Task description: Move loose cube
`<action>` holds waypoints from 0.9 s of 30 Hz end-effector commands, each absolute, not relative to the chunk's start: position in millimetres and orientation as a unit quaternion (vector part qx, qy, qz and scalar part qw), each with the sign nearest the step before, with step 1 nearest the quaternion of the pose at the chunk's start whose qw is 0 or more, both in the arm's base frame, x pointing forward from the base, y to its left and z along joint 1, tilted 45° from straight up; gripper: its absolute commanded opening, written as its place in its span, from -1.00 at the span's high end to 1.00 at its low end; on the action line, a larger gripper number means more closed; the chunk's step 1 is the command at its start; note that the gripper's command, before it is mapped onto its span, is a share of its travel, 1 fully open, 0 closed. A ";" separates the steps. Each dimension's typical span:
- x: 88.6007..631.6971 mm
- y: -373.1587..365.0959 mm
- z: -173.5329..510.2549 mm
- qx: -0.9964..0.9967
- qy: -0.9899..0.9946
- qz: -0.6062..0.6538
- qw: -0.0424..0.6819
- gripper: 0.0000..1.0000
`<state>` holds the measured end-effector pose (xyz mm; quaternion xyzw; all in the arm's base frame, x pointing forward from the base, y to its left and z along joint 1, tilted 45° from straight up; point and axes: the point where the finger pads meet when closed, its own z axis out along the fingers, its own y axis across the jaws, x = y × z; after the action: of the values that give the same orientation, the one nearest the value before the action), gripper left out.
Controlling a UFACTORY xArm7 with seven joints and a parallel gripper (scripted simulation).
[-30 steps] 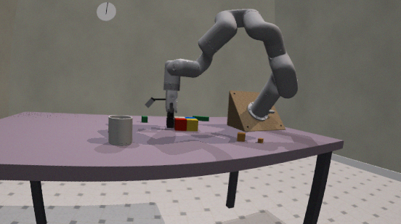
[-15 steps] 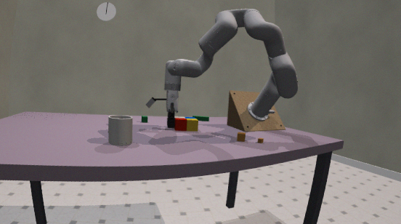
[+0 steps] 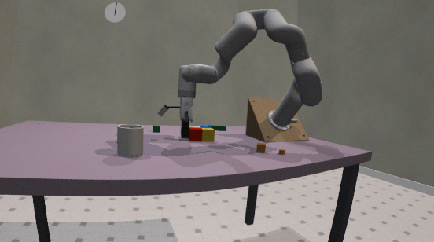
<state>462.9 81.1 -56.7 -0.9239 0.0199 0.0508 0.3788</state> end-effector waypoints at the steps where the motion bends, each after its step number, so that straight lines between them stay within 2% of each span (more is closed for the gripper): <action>1: 464.4 78.9 -55.9 -0.924 0.021 0.049 0.378 0.04; 27: 460.9 78.9 -55.6 -0.924 0.021 0.049 0.378 0.04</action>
<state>459.4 81.2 -56.3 -0.9239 0.0199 0.0507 0.3788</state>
